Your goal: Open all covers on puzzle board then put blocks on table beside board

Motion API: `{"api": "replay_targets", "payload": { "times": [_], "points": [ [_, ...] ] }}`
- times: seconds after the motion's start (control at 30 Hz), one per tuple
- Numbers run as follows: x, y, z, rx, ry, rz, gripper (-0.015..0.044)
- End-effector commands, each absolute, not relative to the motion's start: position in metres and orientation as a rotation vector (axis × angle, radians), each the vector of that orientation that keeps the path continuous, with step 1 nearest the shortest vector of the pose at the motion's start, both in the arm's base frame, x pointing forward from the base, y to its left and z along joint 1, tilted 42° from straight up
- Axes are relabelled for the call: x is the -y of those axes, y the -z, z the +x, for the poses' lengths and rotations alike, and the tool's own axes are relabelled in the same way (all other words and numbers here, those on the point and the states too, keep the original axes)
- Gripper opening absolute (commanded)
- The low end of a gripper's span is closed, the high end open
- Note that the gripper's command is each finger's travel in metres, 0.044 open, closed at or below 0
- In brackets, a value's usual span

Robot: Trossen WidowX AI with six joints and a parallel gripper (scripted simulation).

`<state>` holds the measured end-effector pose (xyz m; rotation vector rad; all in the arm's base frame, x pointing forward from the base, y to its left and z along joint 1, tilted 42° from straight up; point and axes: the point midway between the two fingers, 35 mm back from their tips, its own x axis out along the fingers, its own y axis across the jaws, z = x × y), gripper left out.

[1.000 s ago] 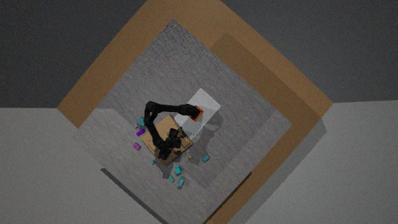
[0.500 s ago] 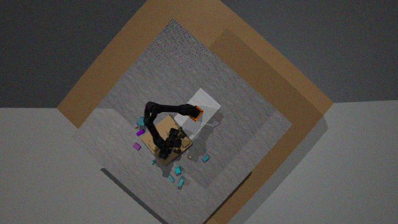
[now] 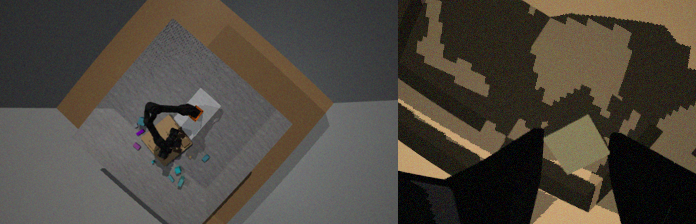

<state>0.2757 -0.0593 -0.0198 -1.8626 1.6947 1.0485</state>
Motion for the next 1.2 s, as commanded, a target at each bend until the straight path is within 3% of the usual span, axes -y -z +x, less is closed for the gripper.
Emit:
{"api": "replay_targets", "payload": {
  "times": [0.0, 0.17, 1.17],
  "points": [
    [0.059, 0.019, 0.276, -1.695, -1.048, -1.862, 0.0110],
    [0.059, 0.019, 0.276, -1.695, -1.048, -1.862, 0.0080],
    [0.035, -0.006, 0.277, -1.694, -1.050, -1.864, 0.0080]
  ]
}}
